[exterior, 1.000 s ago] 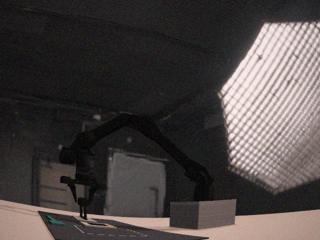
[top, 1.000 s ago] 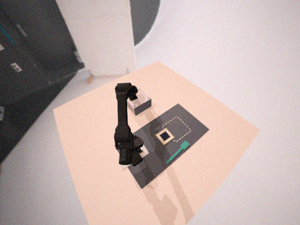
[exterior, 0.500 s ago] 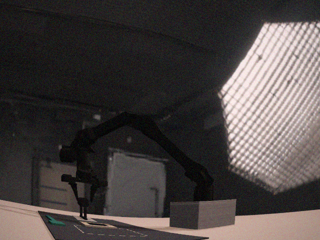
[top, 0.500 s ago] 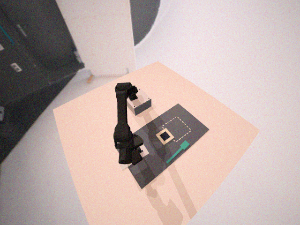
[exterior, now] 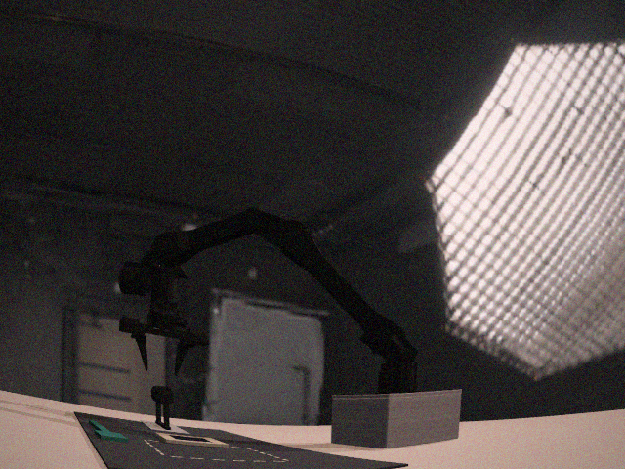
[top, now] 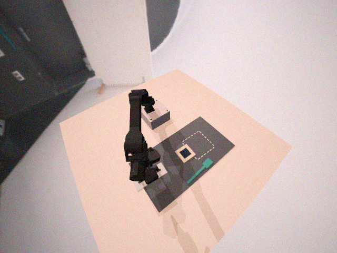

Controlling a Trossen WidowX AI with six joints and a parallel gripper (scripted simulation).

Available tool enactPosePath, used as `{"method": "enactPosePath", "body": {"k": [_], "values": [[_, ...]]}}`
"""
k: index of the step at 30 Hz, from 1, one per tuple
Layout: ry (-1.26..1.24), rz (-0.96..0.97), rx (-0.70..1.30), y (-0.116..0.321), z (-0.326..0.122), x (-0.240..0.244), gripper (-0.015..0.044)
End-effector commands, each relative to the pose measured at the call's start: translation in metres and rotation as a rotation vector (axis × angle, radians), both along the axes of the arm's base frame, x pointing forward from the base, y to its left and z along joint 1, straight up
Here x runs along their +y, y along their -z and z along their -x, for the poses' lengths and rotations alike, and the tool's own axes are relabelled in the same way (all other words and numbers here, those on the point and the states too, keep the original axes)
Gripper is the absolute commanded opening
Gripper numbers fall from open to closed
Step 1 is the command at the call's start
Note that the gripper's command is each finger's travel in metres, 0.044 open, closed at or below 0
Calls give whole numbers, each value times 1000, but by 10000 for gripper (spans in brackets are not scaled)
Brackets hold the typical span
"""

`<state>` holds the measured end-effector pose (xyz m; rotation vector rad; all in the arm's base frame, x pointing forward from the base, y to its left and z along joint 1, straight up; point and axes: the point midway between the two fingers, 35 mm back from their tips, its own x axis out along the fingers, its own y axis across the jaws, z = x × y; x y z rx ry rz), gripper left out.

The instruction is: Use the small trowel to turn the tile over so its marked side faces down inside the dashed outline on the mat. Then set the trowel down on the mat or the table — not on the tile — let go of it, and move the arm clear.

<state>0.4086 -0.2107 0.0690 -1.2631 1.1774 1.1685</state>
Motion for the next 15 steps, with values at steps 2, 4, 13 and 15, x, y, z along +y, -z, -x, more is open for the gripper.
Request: {"method": "enactPosePath", "body": {"k": [2, 4, 13, 15], "values": [[135, -17, -40, 2, -1, -2, 300], [201, -25, -58, 4, -2, -3, 300], [469, -74, -141, 10, -3, -9, 300], [529, -87, -158, 12, -3, -10, 300]]}}
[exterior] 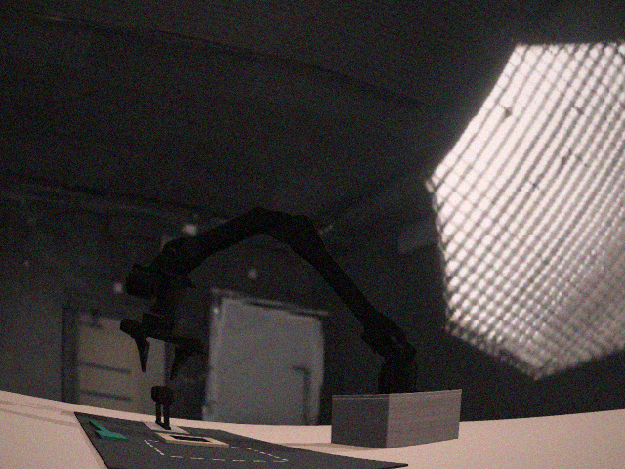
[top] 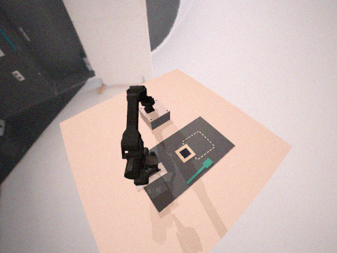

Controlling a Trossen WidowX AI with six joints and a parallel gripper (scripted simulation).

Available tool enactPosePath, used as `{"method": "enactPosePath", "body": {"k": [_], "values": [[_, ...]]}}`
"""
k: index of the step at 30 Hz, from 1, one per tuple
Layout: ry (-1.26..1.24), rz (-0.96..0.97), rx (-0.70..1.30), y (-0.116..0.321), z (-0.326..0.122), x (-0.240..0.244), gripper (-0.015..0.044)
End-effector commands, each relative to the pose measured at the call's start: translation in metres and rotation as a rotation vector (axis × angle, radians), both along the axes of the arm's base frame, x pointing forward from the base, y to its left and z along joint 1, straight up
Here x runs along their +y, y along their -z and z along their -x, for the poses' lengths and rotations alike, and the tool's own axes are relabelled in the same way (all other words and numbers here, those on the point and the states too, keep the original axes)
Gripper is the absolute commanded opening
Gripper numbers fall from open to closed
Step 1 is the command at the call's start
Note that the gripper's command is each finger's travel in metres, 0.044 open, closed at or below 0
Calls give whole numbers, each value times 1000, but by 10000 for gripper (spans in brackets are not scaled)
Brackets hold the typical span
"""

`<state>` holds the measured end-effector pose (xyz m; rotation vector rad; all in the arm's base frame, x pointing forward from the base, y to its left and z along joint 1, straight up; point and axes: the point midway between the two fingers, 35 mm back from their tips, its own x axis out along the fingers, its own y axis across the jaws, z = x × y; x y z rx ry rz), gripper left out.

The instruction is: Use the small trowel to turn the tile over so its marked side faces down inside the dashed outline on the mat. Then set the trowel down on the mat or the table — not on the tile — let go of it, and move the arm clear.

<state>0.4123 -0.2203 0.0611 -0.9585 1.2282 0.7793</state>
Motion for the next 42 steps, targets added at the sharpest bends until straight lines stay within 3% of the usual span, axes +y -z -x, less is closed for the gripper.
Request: {"method": "enactPosePath", "body": {"k": [1, 29, 42], "values": [[123, -33, -35, 4, 1, -1, 300], [971, -323, -272, 20, 11, -17, 300], [1134, -390, -315, 19, 26, -31, 300]]}}
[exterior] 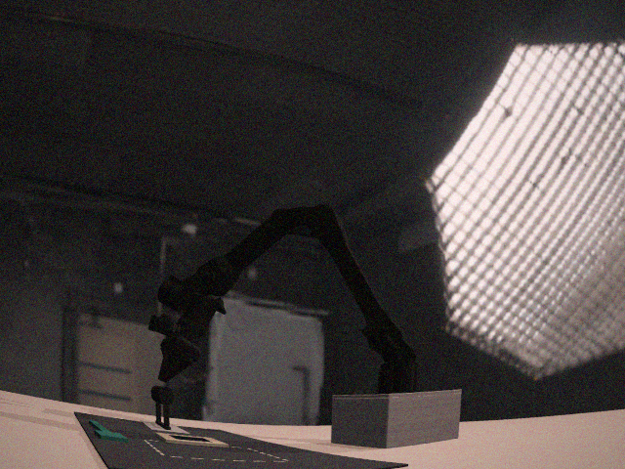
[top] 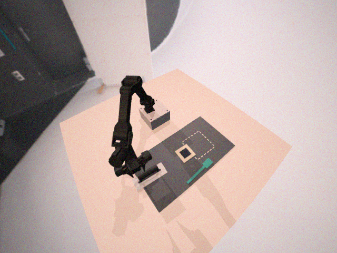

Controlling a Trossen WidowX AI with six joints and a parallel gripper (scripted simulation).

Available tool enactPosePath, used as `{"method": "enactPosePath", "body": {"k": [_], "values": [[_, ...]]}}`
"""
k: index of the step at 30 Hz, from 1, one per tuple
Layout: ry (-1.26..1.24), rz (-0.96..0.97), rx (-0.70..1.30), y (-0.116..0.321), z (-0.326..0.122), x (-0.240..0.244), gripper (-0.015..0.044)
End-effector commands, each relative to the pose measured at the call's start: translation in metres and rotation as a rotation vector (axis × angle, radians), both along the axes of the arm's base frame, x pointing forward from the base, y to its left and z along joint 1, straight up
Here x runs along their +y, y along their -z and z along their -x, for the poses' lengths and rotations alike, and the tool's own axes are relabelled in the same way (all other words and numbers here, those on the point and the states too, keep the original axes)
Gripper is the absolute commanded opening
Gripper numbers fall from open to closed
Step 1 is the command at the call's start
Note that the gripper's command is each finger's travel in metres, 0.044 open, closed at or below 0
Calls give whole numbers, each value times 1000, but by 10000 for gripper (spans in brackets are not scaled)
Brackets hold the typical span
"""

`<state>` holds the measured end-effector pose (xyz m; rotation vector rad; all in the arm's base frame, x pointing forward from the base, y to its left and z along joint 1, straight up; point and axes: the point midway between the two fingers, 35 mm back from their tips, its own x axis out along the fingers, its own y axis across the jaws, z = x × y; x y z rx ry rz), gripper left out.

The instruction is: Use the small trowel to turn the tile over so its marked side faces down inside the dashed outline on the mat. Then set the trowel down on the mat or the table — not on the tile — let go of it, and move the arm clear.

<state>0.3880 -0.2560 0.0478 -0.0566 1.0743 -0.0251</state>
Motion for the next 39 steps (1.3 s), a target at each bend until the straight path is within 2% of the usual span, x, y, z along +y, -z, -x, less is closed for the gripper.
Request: {"method": "enactPosePath", "body": {"k": [1, 19, 39], "values": [[94, -67, -27, 7, 1, 6, 300], [579, -414, -193, 19, 5, 25, 300], [1049, -885, -315, 26, 19, 53, 300]]}}
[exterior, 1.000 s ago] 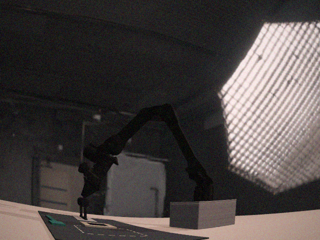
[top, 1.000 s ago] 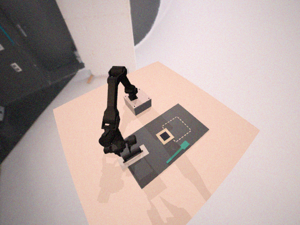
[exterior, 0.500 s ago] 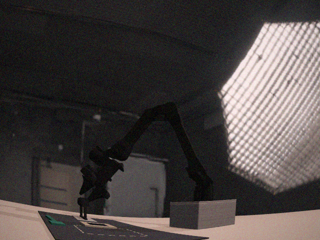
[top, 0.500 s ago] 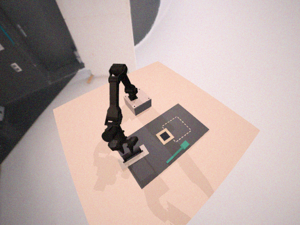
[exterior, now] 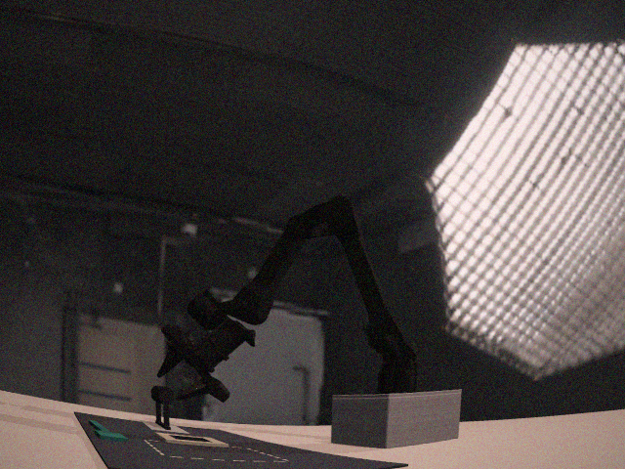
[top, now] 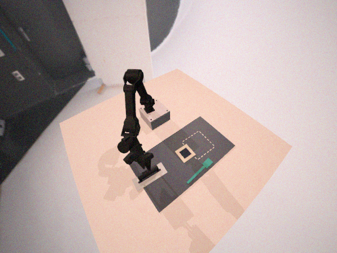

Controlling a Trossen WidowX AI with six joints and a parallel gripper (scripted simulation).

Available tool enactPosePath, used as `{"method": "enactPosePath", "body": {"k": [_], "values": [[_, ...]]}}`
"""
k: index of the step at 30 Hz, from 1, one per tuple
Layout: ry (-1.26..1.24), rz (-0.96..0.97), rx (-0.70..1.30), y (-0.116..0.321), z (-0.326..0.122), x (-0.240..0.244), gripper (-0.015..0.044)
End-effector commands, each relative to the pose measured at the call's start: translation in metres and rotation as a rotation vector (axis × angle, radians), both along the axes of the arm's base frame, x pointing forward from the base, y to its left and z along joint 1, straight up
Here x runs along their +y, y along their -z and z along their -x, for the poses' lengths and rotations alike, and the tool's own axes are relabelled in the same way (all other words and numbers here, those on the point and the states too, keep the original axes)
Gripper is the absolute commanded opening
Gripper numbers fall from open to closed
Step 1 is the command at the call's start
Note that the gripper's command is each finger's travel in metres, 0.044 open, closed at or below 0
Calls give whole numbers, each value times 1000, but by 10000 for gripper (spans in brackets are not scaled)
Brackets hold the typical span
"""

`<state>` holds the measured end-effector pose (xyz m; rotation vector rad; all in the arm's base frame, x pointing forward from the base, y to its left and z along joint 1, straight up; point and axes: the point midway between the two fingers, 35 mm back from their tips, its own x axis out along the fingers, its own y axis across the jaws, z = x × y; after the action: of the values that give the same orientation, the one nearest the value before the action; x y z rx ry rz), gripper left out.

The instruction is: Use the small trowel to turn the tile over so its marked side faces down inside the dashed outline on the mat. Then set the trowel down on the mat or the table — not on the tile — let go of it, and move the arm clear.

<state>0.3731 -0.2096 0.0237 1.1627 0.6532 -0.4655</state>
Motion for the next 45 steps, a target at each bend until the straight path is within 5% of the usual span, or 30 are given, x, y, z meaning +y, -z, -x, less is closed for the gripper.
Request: {"method": "enactPosePath", "body": {"k": [1, 8, 45], "values": [[83, -109, -30, 2, 5, 8, 300], [190, -250, -71, 3, 11, 17, 300], [190, -251, -73, 33, -29, 17, 300]]}}
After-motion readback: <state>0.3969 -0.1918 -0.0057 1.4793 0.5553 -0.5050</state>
